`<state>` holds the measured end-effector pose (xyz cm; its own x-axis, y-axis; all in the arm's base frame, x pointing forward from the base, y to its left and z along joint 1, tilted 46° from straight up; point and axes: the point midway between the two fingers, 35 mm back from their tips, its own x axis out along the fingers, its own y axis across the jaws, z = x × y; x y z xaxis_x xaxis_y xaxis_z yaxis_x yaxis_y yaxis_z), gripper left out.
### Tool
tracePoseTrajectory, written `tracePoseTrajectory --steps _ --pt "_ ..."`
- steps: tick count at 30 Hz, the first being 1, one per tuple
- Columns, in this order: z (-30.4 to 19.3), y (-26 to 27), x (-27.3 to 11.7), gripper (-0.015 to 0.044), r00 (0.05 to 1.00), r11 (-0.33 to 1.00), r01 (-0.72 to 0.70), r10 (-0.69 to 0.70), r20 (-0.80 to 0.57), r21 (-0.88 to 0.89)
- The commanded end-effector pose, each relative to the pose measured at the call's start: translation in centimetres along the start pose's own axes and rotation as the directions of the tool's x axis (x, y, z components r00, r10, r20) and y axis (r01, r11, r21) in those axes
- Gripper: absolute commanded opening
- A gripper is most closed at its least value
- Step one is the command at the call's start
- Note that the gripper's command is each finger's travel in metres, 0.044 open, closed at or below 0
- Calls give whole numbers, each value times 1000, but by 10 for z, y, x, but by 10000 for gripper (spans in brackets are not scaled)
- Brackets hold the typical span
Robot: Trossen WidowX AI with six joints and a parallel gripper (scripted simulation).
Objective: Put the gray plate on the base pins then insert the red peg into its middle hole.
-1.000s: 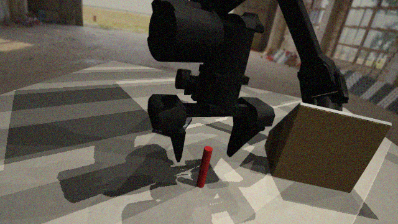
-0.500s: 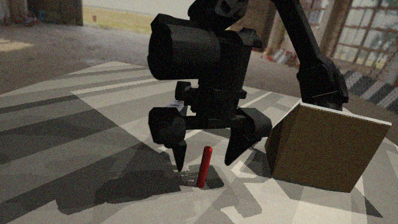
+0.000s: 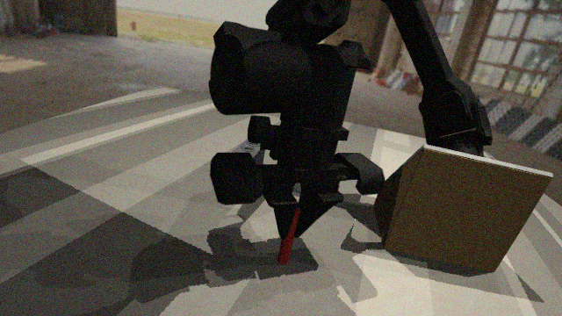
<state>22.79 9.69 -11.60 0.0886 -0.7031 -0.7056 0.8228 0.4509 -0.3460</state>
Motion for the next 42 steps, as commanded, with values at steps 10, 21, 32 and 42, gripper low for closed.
tracePoseTrajectory --steps 10,21,32,42 --pt "0 0 -1 0 1000 1000 -1 1 3 -3" --pt "0 4 -31 0 1000 1000 -4 4 0 -4" --pt "-1 6 -65 0 1000 1000 -4 4 -2 -4" --pt "6 6 -73 0 1000 1000 3 -3 1 -11"
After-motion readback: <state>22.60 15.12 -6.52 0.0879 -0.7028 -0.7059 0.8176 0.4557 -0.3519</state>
